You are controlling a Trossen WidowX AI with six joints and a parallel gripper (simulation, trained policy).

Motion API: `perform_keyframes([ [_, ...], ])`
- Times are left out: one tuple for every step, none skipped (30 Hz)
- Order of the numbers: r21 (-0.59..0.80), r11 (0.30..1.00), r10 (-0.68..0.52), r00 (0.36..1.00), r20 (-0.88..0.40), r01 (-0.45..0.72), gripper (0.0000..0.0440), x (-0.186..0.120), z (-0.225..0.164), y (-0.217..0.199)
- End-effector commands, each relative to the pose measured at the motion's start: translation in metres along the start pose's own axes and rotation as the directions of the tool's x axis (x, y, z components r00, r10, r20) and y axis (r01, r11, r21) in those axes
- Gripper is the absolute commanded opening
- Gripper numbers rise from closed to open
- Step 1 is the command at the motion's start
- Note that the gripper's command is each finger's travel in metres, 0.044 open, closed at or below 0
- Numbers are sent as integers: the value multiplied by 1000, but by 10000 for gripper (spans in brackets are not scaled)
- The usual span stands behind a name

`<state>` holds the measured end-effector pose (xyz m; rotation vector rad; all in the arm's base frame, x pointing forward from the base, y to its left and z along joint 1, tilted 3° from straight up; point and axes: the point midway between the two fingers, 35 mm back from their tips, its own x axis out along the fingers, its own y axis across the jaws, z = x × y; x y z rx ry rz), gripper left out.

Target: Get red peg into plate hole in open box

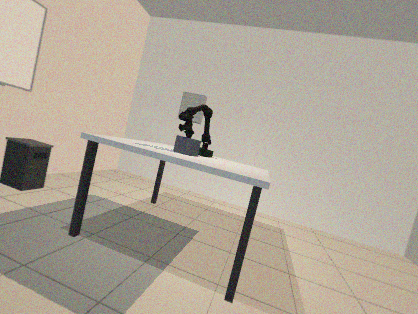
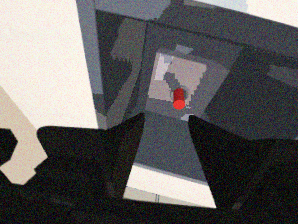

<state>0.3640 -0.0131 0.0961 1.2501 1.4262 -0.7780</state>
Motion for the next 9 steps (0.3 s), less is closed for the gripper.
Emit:
perform_keyframes([
  [3, 1000, 26, 999, -27, -26, 235, -8, 2, 5],
  [3, 999, 32, 999, -31, -32, 233, -10, 3, 7],
  [3, 999, 38, 999, -35, -38, 223, -12, 3, 8],
  [2, 999, 44, 998, -38, -44, 209, -14, 4, 9],
  [1, 999, 51, 998, -40, -51, 195, -16, 5, 10],
  [-2, 998, 58, 997, -42, -58, 184, -17, 6, 12],
  [-5, 998, 65, 997, -44, -65, 175, -19, 7, 13],
  [-9, 997, 72, 996, -46, -72, 170, -21, 8, 14],
  [-12, 997, 79, 996, -48, -79, 168, -22, 9, 16],
])
